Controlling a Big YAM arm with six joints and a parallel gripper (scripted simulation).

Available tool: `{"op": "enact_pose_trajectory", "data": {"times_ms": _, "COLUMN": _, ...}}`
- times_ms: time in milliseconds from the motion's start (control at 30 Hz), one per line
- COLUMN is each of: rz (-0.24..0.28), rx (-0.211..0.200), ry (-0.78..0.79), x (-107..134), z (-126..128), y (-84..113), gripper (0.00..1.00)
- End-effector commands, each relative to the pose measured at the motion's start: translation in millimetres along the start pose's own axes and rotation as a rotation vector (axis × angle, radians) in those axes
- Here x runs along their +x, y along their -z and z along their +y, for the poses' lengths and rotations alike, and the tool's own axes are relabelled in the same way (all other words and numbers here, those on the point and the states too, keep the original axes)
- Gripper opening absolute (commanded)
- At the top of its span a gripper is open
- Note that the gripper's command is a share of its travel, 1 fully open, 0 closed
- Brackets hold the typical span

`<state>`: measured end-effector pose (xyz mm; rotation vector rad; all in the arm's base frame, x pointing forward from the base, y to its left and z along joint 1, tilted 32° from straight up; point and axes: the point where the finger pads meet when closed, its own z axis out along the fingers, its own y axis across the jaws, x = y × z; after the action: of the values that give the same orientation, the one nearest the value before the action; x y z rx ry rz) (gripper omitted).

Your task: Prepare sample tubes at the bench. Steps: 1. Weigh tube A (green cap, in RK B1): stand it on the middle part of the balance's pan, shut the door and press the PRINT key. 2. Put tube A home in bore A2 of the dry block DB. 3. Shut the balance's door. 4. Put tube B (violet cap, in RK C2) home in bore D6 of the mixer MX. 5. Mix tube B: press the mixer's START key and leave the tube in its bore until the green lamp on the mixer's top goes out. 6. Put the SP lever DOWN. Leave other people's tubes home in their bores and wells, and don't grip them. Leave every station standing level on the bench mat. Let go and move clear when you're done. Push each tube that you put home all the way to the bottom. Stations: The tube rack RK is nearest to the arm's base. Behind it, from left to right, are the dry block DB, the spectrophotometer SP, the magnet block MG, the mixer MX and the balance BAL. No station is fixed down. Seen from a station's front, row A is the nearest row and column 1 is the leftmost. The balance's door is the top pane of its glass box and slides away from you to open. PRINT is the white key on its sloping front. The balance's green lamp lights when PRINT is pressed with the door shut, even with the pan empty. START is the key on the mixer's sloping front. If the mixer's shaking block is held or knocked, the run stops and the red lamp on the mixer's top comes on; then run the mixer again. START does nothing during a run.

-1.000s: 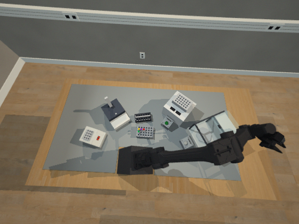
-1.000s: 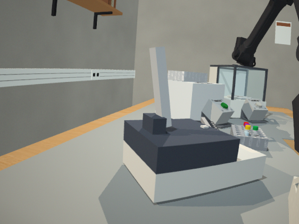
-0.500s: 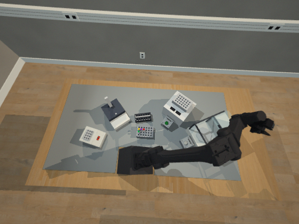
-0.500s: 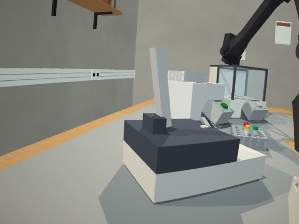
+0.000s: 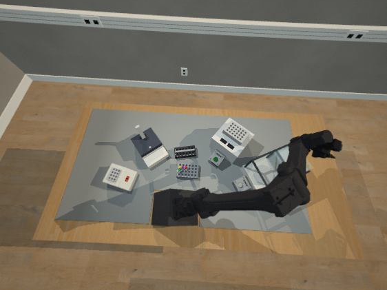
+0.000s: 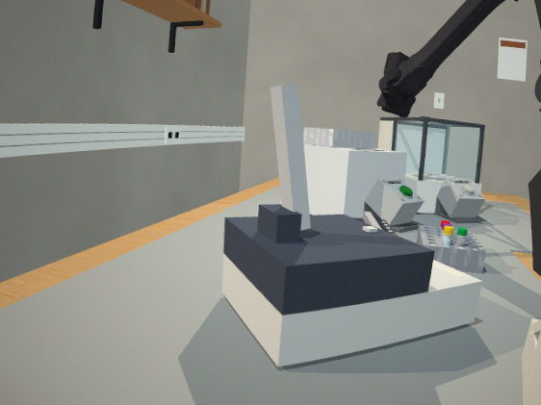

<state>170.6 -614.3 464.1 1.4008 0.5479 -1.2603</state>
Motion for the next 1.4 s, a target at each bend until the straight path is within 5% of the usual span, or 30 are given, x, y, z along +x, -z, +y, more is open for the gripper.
{"op": "enact_pose_trajectory", "data": {"times_ms": 0, "rz": 0.050, "rx": -0.061, "ry": 0.006, "x": 11, "z": 20, "y": 19.5, "gripper": 0.36}}
{"op": "enact_pose_trajectory", "data": {"times_ms": 67, "rz": 0.079, "rx": -0.107, "ry": 0.006, "x": 8, "z": 30, "y": 32.2, "gripper": 0.36}}
{"op": "enact_pose_trajectory", "data": {"times_ms": 167, "rz": 0.078, "rx": -0.109, "ry": 0.005, "x": 0, "z": 26, "y": 24.3, "gripper": 0.36}}
{"op": "enact_pose_trajectory", "data": {"times_ms": 267, "rz": 0.161, "rx": -0.199, "ry": 0.034, "x": 23, "z": 47, "y": 56.3, "gripper": 0.36}}
{"op": "enact_pose_trajectory", "data": {"times_ms": 300, "rz": 0.160, "rx": -0.194, "ry": 0.034, "x": 26, "z": 51, "y": 62.1, "gripper": 0.36}}
{"op": "enact_pose_trajectory", "data": {"times_ms": 333, "rz": 0.184, "rx": -0.188, "ry": 0.063, "x": 56, "z": 54, "y": 66.2, "gripper": 0.36}}
{"op": "enact_pose_trajectory", "data": {"times_ms": 500, "rz": 0.149, "rx": -0.197, "ry": 0.043, "x": 55, "z": 80, "y": 85.0, "gripper": 0.36}}
{"op": "enact_pose_trajectory", "data": {"times_ms": 533, "rz": 0.211, "rx": -0.216, "ry": 0.085, "x": 78, "z": 74, "y": 96.3, "gripper": 0.36}}
{"op": "enact_pose_trajectory", "data": {"times_ms": 633, "rz": 0.255, "rx": -0.285, "ry": 0.078, "x": 64, "z": 84, "y": 115.7, "gripper": 0.36}}
{"op": "enact_pose_trajectory", "data": {"times_ms": 700, "rz": 0.255, "rx": -0.285, "ry": 0.078, "x": 64, "z": 84, "y": 115.7, "gripper": 0.36}}
{"op": "enact_pose_trajectory", "data": {"times_ms": 733, "rz": 0.233, "rx": -0.279, "ry": 0.054, "x": 44, "z": 88, "y": 100.1, "gripper": 0.36}}
{"op": "enact_pose_trajectory", "data": {"times_ms": 767, "rz": 0.283, "rx": -0.294, "ry": 0.100, "x": 70, "z": 78, "y": 113.0, "gripper": 0.36}}
{"op": "enact_pose_trajectory", "data": {"times_ms": 800, "rz": 0.319, "rx": -0.343, "ry": 0.111, "x": 79, "z": 91, "y": 134.9, "gripper": 0.36}}
{"op": "enact_pose_trajectory", "data": {"times_ms": 867, "rz": 0.365, "rx": -0.386, "ry": 0.134, "x": 88, "z": 95, "y": 148.0, "gripper": 0.36}}
{"op": "enact_pose_trajectory", "data": {"times_ms": 900, "rz": 0.382, "rx": -0.402, "ry": 0.143, "x": 93, "z": 97, "y": 154.6, "gripper": 0.36}}
{"op": "enact_pose_trajectory", "data": {"times_ms": 933, "rz": 0.407, "rx": -0.391, "ry": 0.176, "x": 124, "z": 97, "y": 161.3, "gripper": 0.36}}
{"op": "enact_pose_trajectory", "data": {"times_ms": 1133, "rz": 0.385, "rx": -0.395, "ry": 0.149, "x": 141, "z": 112, "y": 194.7, "gripper": 0.36}}
{"op": "enact_pose_trajectory", "data": {"times_ms": 1200, "rz": 0.453, "rx": -0.438, "ry": 0.202, "x": 157, "z": 111, "y": 211.6, "gripper": 0.36}}
{"op": "enact_pose_trajectory", "data": {"times_ms": 1267, "rz": 0.453, "rx": -0.438, "ry": 0.202, "x": 157, "z": 111, "y": 211.6, "gripper": 0.36}}
{"op": "enact_pose_trajectory", "data": {"times_ms": 1300, "rz": 0.412, "rx": -0.442, "ry": 0.142, "x": 111, "z": 123, "y": 191.8, "gripper": 0.36}}
{"op": "enact_pose_trajectory", "data": {"times_ms": 1367, "rz": 0.491, "rx": -0.501, "ry": 0.203, "x": 143, "z": 117, "y": 231.2, "gripper": 0.36}}
